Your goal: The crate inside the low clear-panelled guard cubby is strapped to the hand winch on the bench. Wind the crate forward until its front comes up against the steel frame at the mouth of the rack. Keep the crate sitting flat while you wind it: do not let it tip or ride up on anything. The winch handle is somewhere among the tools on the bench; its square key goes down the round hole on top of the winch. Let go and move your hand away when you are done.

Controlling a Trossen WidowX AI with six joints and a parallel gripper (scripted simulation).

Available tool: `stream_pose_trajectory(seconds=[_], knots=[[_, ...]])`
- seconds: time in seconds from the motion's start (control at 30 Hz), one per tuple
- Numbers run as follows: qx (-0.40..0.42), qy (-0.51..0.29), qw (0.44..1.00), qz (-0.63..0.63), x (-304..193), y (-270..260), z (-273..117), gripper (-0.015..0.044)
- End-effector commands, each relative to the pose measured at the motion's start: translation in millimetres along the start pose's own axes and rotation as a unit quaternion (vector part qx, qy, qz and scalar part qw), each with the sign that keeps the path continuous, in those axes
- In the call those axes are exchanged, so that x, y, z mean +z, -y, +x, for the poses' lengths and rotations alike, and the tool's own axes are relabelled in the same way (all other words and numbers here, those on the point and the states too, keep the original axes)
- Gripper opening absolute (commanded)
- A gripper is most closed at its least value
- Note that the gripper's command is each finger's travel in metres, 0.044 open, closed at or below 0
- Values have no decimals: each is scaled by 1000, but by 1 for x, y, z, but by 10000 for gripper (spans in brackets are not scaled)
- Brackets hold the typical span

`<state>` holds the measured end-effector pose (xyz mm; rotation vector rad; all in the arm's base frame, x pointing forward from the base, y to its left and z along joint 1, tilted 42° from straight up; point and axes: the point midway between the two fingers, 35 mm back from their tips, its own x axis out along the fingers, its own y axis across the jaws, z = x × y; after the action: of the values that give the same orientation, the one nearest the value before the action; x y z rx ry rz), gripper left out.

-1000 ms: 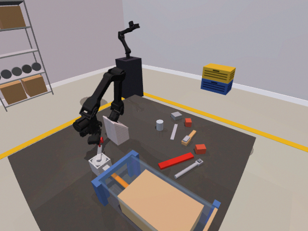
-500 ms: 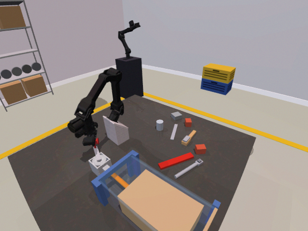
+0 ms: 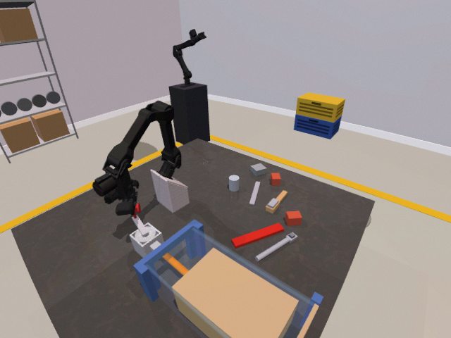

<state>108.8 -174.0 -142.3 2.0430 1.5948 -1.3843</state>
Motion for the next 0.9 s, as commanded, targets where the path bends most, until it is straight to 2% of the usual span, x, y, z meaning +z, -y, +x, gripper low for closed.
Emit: stream_pose_trajectory(seconds=[0.0,0.87], knots=[[3,5,1000,-3,10,-8,3,0],[4,7,1000,-4,39,-41,2,0]])
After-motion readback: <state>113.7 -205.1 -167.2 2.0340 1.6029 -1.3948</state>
